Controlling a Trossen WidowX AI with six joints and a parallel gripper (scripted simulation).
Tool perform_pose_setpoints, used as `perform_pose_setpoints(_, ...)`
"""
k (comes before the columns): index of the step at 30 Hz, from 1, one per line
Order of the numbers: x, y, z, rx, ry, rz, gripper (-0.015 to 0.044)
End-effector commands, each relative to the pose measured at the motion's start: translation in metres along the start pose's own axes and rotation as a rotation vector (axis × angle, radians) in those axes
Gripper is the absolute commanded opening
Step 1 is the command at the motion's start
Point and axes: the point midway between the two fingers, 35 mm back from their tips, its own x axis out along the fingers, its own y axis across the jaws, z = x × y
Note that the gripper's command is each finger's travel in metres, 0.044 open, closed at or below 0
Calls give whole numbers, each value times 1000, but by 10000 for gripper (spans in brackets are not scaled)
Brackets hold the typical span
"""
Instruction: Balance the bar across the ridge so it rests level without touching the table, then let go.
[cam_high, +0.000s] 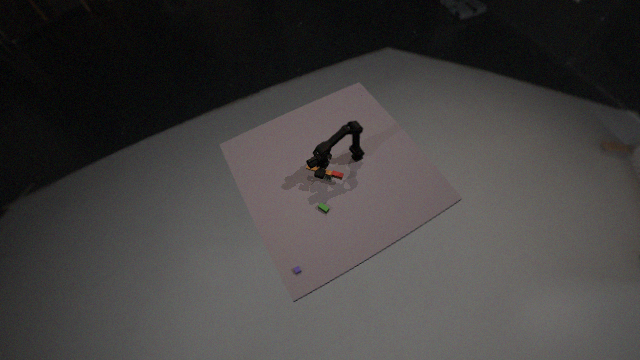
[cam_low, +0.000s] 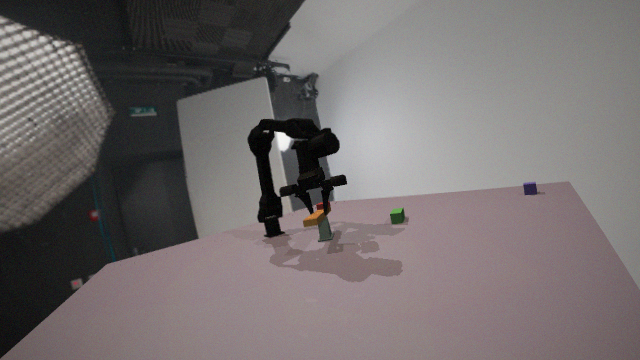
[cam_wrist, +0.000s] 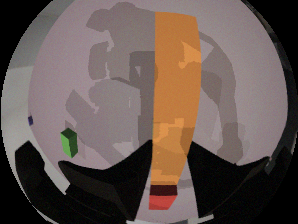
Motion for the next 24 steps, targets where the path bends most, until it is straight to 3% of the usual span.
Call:
perform_pose_setpoints(1, 0, 1, -1, 4, 3, 4, 0)
perform_pose_setpoints(24, 2, 1, -1, 4, 3, 4, 0)
